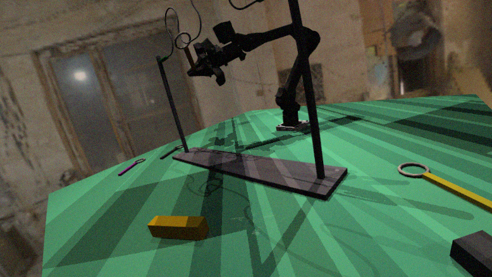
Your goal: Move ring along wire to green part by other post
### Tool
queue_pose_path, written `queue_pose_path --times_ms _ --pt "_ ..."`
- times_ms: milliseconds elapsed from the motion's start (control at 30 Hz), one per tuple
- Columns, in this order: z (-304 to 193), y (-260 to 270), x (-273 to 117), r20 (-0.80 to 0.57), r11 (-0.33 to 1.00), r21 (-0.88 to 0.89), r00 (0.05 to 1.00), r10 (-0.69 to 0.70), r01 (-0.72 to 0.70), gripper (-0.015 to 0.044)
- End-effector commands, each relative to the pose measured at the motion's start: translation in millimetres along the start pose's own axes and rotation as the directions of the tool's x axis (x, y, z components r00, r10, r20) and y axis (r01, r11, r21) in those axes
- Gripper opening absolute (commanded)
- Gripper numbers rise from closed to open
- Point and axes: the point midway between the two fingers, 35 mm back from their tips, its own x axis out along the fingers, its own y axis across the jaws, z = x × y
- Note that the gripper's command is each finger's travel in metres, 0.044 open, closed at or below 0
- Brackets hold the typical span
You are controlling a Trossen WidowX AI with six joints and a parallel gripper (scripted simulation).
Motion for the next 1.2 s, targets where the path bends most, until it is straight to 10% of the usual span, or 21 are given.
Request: queue_pose_path --times_ms 0,1167 --pt "-1 17 -3 -0.014 0.995 0.089 0.999 0.049 -0.047 -0.0150" --pt "39 107 -38 0.033 0.740 0.600 0.934 0.357 -0.304 -0.0150"
